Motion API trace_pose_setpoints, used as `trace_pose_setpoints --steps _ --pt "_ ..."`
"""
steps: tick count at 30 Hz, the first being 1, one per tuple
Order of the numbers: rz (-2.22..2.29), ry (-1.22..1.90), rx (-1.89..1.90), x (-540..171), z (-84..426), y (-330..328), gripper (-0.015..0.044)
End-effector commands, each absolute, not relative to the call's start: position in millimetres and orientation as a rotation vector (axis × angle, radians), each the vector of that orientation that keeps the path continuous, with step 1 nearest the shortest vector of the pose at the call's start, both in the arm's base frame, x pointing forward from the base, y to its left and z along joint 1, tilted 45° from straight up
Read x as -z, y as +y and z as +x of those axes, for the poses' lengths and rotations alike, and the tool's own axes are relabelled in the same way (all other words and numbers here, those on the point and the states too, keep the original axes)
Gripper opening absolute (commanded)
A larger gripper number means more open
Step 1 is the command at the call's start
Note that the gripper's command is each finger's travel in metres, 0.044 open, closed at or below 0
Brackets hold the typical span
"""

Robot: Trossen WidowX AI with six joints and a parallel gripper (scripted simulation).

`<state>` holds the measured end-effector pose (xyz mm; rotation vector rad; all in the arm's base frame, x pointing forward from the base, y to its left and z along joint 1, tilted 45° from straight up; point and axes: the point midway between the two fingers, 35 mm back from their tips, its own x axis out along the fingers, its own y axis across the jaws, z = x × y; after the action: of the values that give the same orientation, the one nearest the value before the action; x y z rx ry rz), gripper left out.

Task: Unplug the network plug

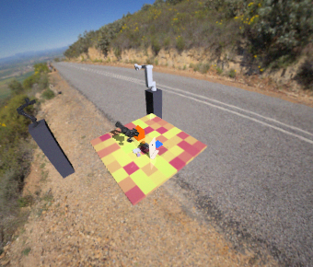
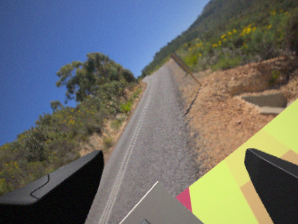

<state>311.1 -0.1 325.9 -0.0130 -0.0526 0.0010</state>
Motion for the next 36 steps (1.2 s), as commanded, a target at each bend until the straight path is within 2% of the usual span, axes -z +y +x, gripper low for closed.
trace_pose_setpoints --steps 1,9,10,26,36 --pt "-0.011 -0.048 -0.003 -325 312 0 0.0374" --pt "0.101 0.151 -0.077 -274 322 -10 0.0164" --pt "0.121 0.178 -0.086 -268 323 -12 0.0156" --pt "0.594 0.561 -0.187 -178 304 -31 0.0156" --pt "0.770 0.639 -0.205 -162 293 -35 0.0156"
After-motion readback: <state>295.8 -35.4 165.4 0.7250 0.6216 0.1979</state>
